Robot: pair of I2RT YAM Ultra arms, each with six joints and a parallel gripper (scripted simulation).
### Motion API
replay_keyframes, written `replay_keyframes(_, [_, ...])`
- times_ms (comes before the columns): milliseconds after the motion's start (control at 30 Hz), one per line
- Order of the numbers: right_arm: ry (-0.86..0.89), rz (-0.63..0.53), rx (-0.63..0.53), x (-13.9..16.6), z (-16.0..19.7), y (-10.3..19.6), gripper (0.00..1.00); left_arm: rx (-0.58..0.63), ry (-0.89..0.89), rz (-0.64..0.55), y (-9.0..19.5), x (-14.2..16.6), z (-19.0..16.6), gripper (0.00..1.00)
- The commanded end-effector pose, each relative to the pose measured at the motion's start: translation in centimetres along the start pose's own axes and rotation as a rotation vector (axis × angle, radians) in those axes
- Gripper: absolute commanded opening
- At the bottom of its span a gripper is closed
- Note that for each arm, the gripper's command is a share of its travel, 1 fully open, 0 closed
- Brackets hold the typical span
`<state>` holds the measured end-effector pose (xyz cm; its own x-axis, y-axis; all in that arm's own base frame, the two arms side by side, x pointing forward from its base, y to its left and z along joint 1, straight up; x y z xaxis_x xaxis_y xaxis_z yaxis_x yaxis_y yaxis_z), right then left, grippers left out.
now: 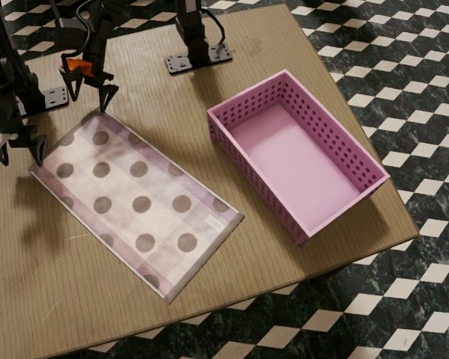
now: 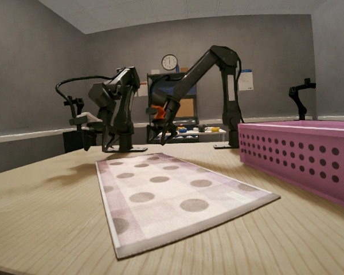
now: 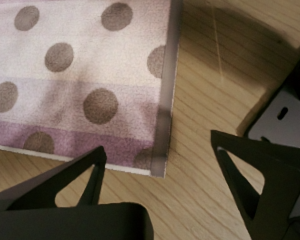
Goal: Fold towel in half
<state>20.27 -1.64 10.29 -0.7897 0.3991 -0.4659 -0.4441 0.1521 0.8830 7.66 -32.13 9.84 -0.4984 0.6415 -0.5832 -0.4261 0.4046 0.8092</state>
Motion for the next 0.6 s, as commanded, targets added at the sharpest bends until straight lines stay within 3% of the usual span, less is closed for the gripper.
replay_keyframes(0, [-0.001, -0.009, -0.004, -0.2, 0.1, 0.1, 1.0, 0.005, 0.005, -0.01, 0.2, -0.3, -0.1, 1.0])
replay_keyframes(533, [-0.001, -0.009, -0.004, -0.2, 0.1, 0.1, 1.0, 0.005, 0.005, -0.01, 0.2, -0.3, -0.1, 1.0])
replay_keyframes(567, [-0.055, -0.032, -0.018, -1.1, 0.1, 1.1, 0.34, 0.016, -0.025, -0.031, 1.2, -1.5, -0.2, 0.34])
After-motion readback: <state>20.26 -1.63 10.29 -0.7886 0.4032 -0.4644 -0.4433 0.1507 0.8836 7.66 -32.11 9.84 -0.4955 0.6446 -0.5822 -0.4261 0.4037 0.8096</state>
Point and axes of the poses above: on each arm, the point where the finger pads meet when closed, its own y axis back along the fingers, its own z axis across the jaws, x = y × z, the point moved 6 cm from there along y, back along the fingers, and after that the axes turned 7 degrees about -y, right-handed, at the moved point
